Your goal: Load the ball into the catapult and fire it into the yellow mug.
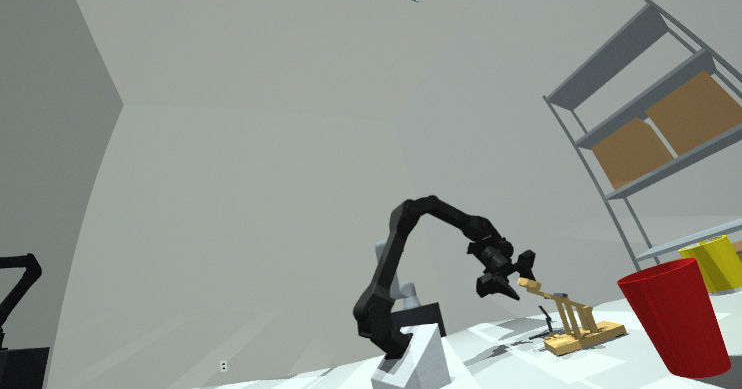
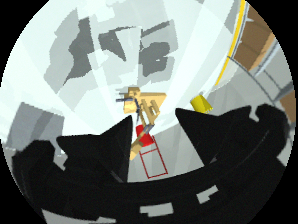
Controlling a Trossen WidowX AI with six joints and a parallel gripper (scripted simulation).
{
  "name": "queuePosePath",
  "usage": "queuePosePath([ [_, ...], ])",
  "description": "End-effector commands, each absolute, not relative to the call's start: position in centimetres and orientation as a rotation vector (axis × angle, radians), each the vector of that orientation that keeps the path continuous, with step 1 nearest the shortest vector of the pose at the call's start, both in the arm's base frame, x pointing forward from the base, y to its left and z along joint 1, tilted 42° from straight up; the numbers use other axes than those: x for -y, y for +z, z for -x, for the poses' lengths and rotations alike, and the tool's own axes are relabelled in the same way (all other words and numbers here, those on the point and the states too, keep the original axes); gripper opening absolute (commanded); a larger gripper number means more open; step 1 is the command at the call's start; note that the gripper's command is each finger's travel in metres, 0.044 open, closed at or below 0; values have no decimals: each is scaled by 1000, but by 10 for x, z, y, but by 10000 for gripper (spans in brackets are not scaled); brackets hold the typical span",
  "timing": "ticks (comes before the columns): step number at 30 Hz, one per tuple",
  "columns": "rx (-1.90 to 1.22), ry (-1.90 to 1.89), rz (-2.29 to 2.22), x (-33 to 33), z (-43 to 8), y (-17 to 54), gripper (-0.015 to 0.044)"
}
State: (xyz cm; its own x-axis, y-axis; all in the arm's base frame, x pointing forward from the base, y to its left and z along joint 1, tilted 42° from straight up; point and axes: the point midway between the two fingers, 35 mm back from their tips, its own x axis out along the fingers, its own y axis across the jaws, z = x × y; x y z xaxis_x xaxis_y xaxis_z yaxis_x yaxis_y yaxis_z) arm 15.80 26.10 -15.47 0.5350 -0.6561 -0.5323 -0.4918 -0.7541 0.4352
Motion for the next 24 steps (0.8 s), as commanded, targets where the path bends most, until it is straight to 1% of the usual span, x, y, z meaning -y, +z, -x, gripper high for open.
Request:
queuePosePath([
  [1, 1065, -1096, -2630, -273, -170, -162, 394],
  [3, 1114, -1128, -2674, -279, -176, -165, 440],
  [24, 1716, -1449, -3071, -341, -265, -179, 440],
])
